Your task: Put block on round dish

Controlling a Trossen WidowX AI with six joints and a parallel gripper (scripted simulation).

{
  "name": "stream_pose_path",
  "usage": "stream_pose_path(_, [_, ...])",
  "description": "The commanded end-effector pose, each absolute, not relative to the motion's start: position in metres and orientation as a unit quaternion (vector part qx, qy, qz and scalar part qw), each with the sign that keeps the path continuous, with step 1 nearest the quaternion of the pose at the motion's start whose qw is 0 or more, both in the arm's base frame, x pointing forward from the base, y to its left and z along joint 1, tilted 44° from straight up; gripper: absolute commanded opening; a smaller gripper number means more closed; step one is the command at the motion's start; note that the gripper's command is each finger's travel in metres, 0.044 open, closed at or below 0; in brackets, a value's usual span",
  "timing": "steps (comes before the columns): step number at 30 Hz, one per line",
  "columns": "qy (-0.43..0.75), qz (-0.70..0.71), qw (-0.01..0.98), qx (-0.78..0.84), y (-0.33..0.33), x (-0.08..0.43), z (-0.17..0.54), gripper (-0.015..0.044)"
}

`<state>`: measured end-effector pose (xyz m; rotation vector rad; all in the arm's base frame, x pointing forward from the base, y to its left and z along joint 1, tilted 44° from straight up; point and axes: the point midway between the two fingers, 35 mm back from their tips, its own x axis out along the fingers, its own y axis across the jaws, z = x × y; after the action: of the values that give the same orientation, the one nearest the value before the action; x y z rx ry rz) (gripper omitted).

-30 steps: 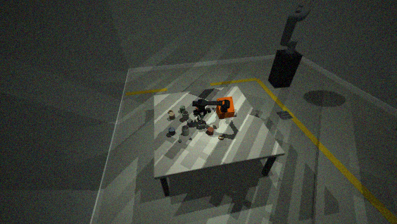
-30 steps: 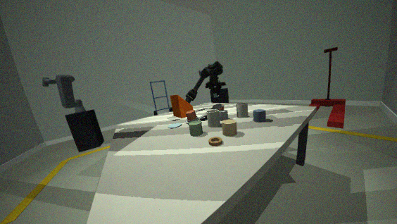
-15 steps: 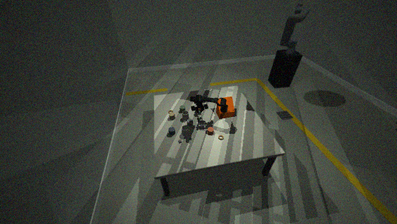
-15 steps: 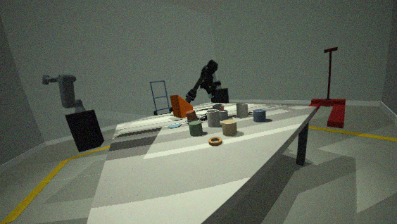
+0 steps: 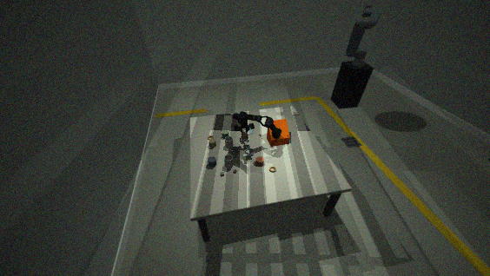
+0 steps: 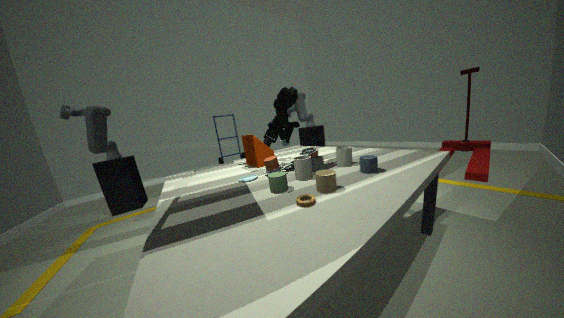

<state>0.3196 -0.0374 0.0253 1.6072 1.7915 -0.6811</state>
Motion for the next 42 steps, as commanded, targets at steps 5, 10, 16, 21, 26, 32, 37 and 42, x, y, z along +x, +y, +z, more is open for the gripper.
stream_pose_path(5, [0.680,-0.262,0.317,0.607,-0.072,0.314,-0.023,0.0000])
stream_pose_path(10, [0.680,-0.263,0.318,0.606,-0.091,0.306,-0.051,0.0000])
stream_pose_path(16, [0.681,-0.263,0.317,0.606,-0.111,0.293,-0.086,0.0000])
stream_pose_path(21, [0.682,-0.262,0.317,0.605,-0.125,0.279,-0.114,0.0000])
stream_pose_path(26, [0.684,-0.260,0.315,0.605,-0.136,0.262,-0.142,0.0000])
stream_pose_path(32, [0.686,-0.256,0.313,0.605,-0.145,0.242,-0.171,0.0000])
stream_pose_path(37, [0.686,-0.256,0.313,0.605,-0.145,0.241,-0.173,0.0000])
stream_pose_path(42, [0.686,-0.255,0.313,0.605,-0.130,0.241,-0.189,0.0000])
